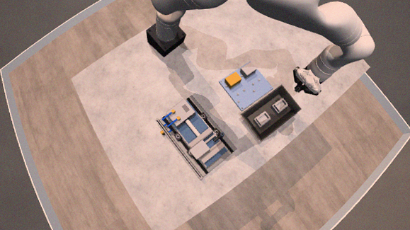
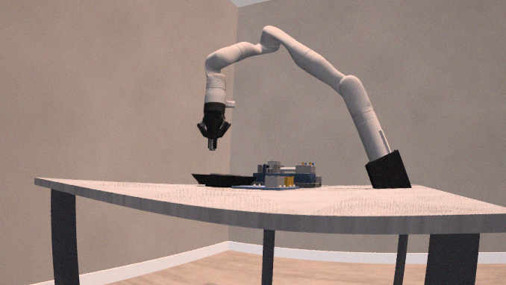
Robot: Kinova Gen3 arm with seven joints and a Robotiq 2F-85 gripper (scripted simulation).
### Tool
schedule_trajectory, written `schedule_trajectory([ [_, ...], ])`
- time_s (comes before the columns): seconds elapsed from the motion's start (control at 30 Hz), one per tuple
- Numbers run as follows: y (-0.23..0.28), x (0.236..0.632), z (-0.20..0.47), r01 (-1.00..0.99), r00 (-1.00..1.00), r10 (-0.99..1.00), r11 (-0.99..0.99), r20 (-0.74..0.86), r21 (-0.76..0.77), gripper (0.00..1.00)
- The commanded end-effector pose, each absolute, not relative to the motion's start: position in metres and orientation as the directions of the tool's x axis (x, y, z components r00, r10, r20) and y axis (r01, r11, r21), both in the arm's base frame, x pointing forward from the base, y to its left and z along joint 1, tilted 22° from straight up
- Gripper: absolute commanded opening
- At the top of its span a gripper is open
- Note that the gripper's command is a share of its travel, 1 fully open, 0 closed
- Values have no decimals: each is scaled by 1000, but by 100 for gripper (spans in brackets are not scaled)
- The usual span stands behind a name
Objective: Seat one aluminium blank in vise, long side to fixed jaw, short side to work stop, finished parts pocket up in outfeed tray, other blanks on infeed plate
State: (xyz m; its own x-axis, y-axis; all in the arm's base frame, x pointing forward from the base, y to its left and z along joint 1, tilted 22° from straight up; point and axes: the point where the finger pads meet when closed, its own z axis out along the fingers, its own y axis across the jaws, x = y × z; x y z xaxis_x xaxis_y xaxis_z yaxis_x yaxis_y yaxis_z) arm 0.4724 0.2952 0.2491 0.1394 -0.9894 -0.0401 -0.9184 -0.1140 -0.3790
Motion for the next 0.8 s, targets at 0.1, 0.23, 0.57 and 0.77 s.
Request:
schedule_trajectory([
  [0.1, 294, 467, 267, -917, 138, -990, -112, -41, -383, 0],
  [0.23, 293, 465, 272, -917, 138, -990, -112, -41, -383, 0],
  [0.57, 292, 456, 295, -917, 138, -989, -112, -42, -384, 0],
  [0.77, 290, 453, 299, -917, 139, -989, -114, -39, -381, 0],
])
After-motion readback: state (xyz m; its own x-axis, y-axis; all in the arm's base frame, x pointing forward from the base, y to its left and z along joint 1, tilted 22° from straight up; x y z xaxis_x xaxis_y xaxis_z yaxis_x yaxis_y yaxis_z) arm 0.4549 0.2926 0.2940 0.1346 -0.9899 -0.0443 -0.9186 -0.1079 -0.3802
